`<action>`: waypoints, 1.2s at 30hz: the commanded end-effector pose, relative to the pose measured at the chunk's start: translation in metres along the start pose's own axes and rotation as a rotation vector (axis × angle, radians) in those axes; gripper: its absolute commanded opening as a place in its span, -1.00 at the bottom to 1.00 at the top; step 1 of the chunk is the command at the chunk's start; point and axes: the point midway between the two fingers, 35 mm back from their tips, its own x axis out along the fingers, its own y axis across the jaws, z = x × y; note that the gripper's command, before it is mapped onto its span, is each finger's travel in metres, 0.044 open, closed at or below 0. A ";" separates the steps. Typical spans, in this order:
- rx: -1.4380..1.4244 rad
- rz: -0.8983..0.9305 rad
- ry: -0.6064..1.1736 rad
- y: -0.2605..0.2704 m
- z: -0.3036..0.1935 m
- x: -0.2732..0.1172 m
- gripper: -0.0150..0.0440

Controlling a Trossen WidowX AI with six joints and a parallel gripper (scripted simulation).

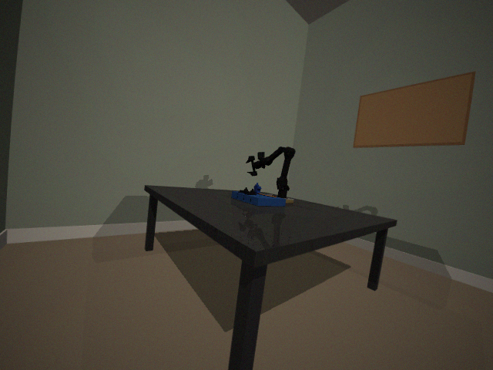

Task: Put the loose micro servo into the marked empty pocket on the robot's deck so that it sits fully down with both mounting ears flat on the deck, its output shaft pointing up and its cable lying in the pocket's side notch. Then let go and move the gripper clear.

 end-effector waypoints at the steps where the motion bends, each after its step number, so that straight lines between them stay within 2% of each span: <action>1: -0.113 -0.032 0.046 -0.002 -0.021 0.000 1.00; 18: -0.544 -0.124 0.275 -0.019 -0.099 -0.012 1.00; 36: -1.027 -0.137 0.545 -0.040 -0.168 -0.044 1.00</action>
